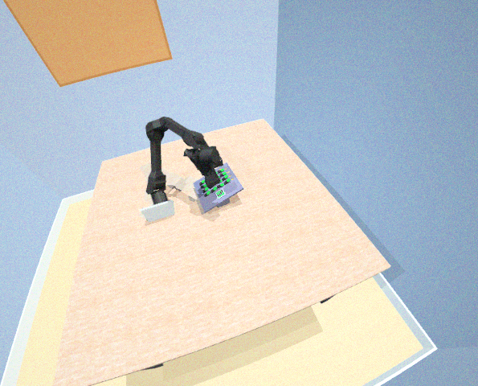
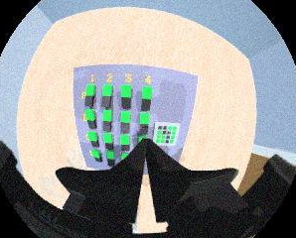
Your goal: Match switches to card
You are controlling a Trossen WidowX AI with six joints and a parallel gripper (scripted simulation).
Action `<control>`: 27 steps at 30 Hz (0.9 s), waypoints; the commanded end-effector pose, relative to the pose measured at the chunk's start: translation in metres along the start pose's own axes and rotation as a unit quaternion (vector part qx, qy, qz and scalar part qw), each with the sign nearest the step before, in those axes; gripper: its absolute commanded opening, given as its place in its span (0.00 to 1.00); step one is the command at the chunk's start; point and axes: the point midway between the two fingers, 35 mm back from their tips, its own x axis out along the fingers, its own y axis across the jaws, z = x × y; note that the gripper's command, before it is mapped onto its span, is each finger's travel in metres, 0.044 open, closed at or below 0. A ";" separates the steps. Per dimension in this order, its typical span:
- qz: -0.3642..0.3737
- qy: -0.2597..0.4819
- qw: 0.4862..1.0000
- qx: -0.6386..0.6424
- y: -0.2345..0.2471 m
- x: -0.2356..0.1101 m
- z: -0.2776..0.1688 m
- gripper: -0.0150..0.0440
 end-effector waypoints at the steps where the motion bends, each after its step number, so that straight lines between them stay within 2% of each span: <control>1: 0.004 -0.002 1.000 0.002 0.001 0.013 -0.003 0.25; 18: 0.005 -0.002 1.000 0.002 0.002 0.036 -0.003 0.25; 27: 0.005 -0.002 1.000 0.002 0.002 0.037 -0.003 0.25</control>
